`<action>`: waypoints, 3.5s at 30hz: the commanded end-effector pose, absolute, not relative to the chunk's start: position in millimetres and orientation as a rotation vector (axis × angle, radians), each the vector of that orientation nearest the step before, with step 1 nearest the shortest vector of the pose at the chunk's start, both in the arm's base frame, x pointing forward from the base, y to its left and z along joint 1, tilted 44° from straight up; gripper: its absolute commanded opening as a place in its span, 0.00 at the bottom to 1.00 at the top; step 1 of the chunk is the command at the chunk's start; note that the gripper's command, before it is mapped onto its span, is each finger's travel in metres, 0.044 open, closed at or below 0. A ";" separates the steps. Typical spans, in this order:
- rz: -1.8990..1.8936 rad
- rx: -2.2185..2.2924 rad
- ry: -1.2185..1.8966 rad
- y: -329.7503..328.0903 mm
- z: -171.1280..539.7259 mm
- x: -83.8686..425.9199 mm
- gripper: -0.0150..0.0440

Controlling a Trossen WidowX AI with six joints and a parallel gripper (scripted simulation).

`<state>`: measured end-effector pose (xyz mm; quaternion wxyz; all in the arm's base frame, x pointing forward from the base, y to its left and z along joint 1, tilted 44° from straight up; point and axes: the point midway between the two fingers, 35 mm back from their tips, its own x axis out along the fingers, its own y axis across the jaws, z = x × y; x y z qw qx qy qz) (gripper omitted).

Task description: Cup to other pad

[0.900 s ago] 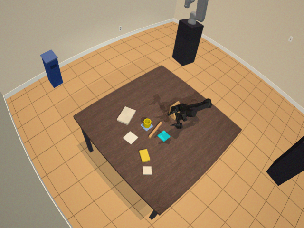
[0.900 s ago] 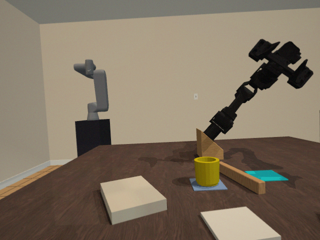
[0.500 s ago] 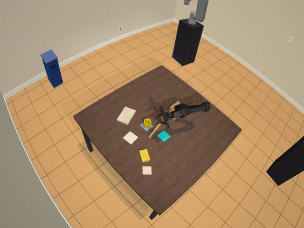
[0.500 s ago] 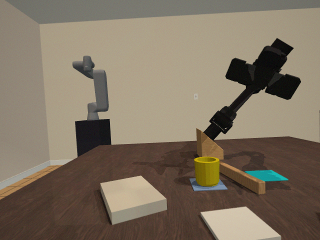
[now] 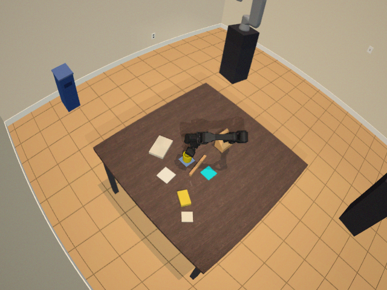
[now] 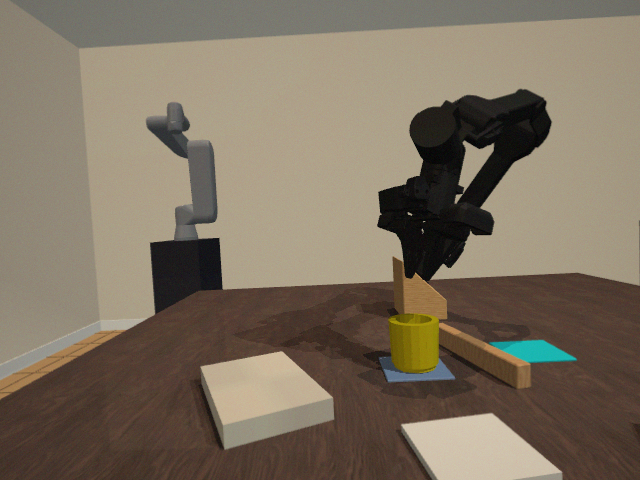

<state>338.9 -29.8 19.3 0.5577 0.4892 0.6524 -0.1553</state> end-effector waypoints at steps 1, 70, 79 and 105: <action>-0.512 1.376 1.729 -29.9 -3.6 323.8 0.54; -0.630 1.534 1.865 16.4 -60.3 307.2 0.37; -0.630 1.535 1.865 16.0 -59.9 307.3 0.25; -0.640 1.548 1.865 -19.4 -24.6 312.1 0.25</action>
